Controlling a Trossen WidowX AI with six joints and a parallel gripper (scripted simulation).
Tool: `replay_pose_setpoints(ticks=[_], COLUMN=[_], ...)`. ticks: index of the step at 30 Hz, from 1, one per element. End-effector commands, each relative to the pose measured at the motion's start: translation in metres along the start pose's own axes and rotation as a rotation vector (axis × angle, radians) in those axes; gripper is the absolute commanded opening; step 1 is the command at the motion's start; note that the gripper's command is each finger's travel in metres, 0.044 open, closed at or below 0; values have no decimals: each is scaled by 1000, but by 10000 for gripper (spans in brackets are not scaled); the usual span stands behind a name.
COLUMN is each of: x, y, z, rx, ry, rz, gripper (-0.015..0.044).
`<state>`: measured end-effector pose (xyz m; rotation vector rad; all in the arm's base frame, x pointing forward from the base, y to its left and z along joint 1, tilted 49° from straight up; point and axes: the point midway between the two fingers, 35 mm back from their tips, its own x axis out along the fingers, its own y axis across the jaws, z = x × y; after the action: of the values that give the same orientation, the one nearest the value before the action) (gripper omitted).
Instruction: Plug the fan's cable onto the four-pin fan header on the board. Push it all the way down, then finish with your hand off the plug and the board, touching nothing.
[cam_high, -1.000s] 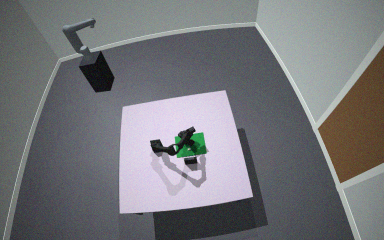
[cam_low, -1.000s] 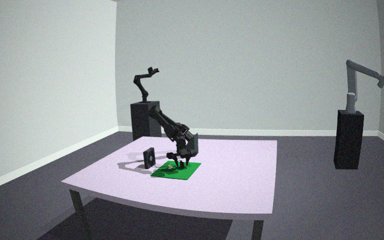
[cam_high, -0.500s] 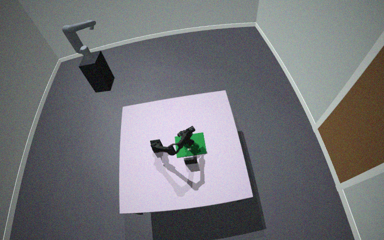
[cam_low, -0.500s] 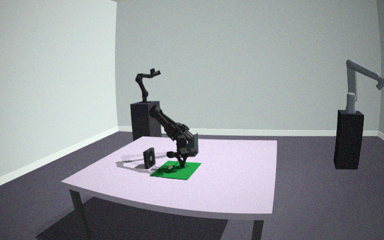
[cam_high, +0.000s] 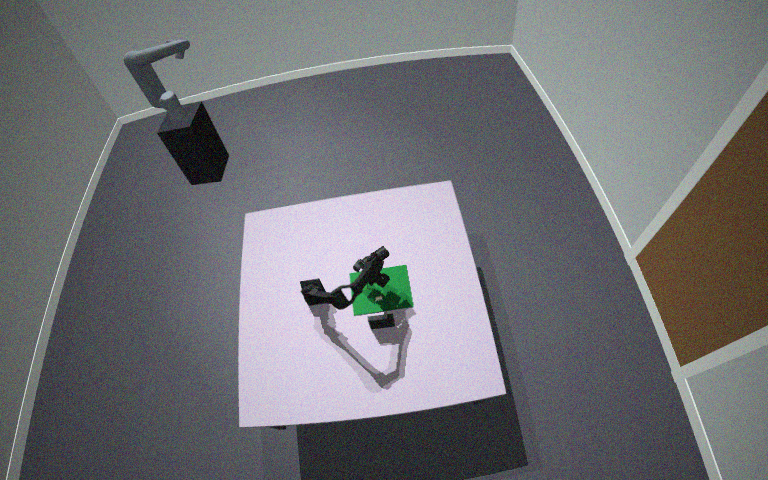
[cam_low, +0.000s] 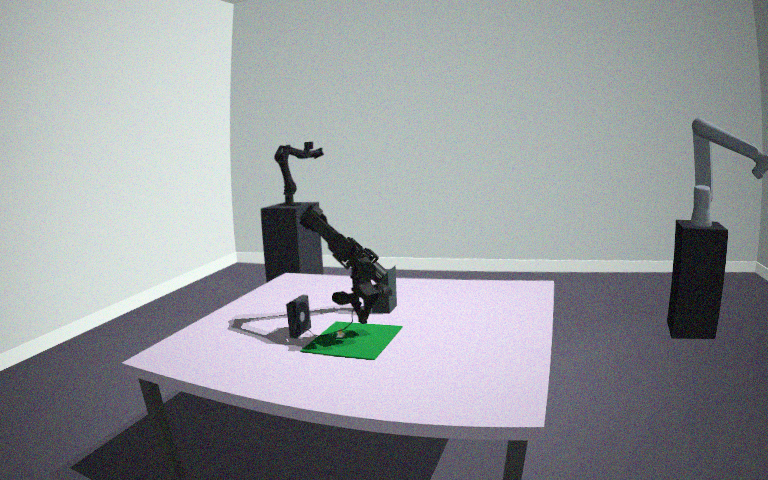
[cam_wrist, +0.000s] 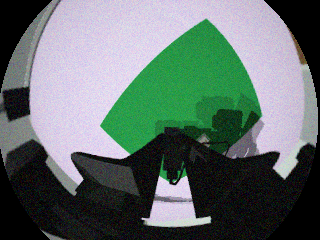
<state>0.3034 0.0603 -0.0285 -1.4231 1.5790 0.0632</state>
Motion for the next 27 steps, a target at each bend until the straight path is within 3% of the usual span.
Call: replay_pose_setpoints(ticks=[1, 27], x=[-3, -3], y=[-6, -30], z=[-2, -17], rx=[-126, -1028], ry=[-8, -9], rz=[0, -4], gripper=[0, 0])
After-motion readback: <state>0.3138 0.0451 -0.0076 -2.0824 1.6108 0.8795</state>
